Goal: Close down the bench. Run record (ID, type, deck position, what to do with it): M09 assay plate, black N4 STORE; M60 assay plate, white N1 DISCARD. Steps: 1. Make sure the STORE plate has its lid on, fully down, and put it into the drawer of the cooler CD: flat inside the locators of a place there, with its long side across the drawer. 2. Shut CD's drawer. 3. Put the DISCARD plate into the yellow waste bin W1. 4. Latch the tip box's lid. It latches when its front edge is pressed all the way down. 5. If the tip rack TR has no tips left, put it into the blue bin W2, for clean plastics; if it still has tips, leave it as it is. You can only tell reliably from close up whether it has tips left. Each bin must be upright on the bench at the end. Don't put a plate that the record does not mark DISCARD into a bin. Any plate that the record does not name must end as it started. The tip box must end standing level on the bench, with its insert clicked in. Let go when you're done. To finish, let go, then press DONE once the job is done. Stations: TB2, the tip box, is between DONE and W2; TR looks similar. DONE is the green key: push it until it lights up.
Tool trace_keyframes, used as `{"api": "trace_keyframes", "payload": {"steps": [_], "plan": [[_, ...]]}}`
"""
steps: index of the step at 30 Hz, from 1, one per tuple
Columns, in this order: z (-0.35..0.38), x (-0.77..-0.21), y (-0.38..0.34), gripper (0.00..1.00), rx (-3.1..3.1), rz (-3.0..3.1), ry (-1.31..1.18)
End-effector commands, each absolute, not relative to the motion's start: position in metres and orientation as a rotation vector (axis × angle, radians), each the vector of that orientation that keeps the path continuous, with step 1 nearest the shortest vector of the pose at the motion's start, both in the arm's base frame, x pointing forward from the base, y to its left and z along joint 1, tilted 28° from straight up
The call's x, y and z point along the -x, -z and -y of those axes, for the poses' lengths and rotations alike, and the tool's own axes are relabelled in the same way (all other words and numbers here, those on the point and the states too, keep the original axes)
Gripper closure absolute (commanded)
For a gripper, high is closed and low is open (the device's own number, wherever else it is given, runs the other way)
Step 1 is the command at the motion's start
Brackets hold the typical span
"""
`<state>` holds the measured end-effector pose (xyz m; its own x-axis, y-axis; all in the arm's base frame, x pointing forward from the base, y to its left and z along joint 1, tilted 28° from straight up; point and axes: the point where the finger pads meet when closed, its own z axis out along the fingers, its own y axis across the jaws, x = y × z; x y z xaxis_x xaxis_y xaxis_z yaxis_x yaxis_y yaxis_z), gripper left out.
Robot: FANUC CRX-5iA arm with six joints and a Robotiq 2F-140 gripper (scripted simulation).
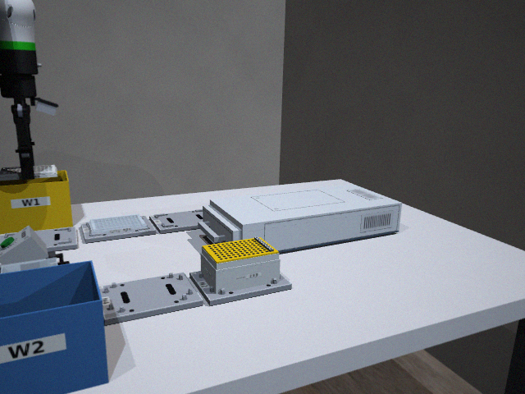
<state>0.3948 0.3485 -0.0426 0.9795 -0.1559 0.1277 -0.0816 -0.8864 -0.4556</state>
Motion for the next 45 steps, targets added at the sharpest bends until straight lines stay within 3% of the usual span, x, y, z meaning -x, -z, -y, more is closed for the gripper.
{"api": "trace_keyframes", "payload": {"steps": [1, 43, 44, 45], "plan": [[-0.35, -0.396, 0.046, 0.9, 2.661, -0.169, 0.223], [-0.361, -0.4, 0.067, 0.9, 2.661, -0.169, 0.223], [-0.361, -0.4, 0.067, 0.3, 2.661, -0.169, 0.223], [-0.361, -0.4, 0.067, 0.3, 2.661, -0.169, 0.223]]}}
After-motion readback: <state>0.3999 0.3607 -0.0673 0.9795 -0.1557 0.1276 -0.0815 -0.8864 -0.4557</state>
